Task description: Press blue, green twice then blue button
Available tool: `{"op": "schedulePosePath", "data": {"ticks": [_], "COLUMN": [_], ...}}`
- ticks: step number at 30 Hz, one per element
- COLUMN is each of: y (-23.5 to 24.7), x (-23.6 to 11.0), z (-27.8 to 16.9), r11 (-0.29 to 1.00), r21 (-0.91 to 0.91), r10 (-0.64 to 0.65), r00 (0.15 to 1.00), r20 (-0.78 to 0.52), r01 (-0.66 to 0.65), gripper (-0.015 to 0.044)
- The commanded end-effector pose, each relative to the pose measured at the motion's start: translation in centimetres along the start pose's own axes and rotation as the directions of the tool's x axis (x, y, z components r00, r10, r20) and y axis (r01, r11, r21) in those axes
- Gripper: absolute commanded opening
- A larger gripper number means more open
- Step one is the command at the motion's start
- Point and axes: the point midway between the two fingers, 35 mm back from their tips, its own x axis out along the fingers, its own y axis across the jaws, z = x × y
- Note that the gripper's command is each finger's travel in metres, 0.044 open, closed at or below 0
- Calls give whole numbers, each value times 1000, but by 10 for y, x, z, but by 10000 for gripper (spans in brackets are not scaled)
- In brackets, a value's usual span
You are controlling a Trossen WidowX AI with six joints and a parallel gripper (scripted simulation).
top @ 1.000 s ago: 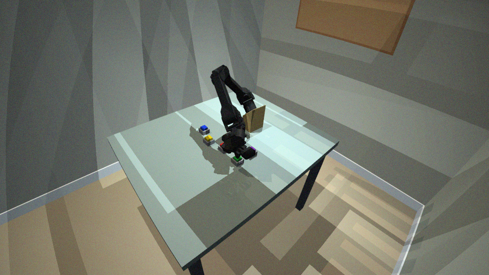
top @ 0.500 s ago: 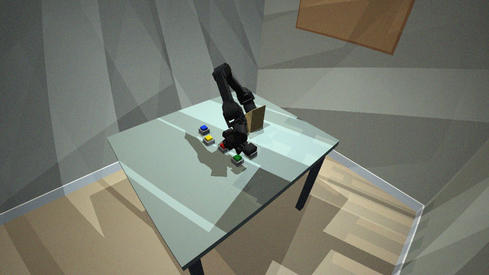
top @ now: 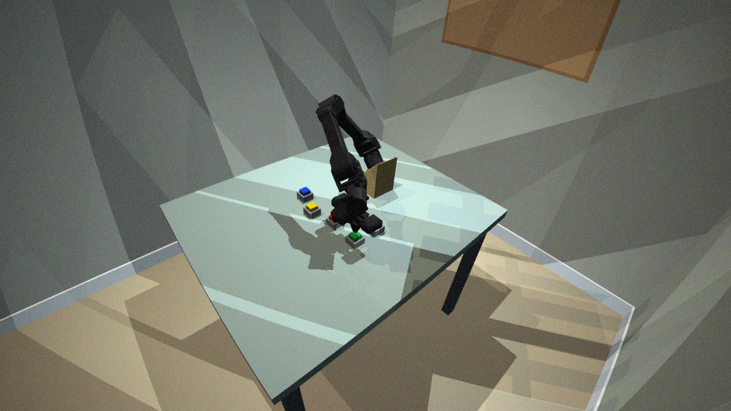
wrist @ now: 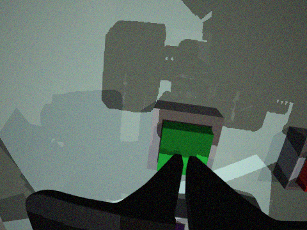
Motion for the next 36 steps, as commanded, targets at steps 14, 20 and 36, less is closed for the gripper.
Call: {"op": "schedulePosePath", "data": {"ticks": [14, 20, 36], "y": [-1, -1, -1], "x": [22, 22, 5], "z": [-3, -3, -2], "r11": [1000, 1000, 1000], "r21": [-11, -11, -7], "r10": [-10, -10, -6], "r00": [1000, 1000, 1000], "r20": [-2, -2, -1], "r01": [10, 10, 6], "gripper": [20, 20, 20]}}
